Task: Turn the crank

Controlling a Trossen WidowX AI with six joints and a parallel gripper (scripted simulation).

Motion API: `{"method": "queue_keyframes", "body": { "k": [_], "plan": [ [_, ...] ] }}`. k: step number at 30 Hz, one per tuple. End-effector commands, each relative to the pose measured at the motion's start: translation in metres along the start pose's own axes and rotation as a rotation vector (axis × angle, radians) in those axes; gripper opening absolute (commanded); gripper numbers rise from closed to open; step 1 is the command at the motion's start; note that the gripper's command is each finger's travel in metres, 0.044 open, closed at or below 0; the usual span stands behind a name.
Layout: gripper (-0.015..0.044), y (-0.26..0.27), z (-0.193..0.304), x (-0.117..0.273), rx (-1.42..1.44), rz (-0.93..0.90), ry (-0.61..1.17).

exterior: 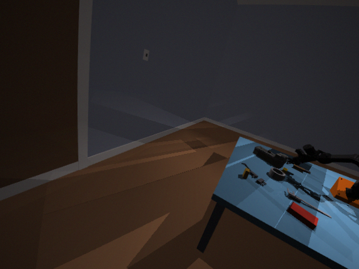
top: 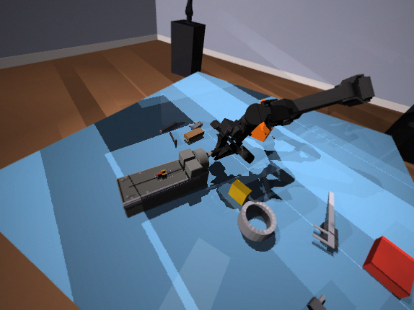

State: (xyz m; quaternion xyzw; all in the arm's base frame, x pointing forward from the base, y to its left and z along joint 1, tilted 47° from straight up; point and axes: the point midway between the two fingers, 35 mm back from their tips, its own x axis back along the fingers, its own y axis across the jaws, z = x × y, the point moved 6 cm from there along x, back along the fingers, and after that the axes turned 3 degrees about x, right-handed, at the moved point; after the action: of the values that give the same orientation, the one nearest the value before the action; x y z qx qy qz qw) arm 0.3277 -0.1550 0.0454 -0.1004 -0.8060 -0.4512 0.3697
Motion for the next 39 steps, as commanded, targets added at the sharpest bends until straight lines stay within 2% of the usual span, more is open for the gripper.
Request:
{"method": "queue_keyframes", "body": {
  "k": [1,39],
  "plan": [
    [0.0000,-0.0078,-0.0012,0.0029,-0.015,0.018,-0.009],
    [0.0000,-0.0069,0.0003,0.0004,0.000,-0.004,-0.003]
  ]
}}
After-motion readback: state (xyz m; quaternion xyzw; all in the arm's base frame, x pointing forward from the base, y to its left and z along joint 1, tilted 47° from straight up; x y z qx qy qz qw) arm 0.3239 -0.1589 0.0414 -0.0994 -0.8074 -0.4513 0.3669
